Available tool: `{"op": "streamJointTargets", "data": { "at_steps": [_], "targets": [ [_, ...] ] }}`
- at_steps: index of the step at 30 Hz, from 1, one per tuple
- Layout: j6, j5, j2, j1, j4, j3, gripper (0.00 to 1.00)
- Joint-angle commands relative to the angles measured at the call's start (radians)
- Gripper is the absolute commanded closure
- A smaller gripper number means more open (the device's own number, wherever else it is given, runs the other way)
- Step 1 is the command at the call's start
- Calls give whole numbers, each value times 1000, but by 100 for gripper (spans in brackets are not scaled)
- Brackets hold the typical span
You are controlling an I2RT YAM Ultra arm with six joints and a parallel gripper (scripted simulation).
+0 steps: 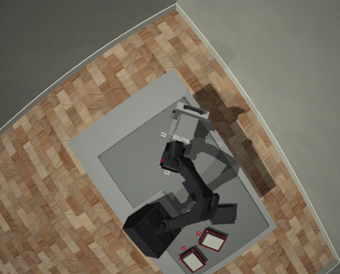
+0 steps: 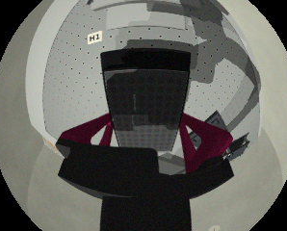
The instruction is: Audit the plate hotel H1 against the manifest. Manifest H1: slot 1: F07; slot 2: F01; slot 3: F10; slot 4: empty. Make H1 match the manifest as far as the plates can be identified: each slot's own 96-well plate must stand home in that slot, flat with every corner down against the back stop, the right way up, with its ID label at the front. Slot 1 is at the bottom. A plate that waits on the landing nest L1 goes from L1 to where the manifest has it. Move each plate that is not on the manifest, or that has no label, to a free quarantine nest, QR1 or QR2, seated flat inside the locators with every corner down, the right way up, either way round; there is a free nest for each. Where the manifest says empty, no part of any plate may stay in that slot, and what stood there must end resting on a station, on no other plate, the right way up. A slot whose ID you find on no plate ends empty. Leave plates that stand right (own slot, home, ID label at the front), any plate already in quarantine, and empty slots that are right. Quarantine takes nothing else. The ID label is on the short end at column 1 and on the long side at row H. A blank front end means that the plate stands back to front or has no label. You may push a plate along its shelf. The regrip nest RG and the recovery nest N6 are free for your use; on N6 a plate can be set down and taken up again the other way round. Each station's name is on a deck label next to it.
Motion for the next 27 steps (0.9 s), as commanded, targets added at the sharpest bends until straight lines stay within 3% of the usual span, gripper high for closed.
{"op": "streamJointTargets", "data": {
  "at_steps": [1,27],
  "targets": [
    [-5,-2,-5,3,9,2,14],
    [-33,-13,28,-23,70,-12,14]
  ]
}}
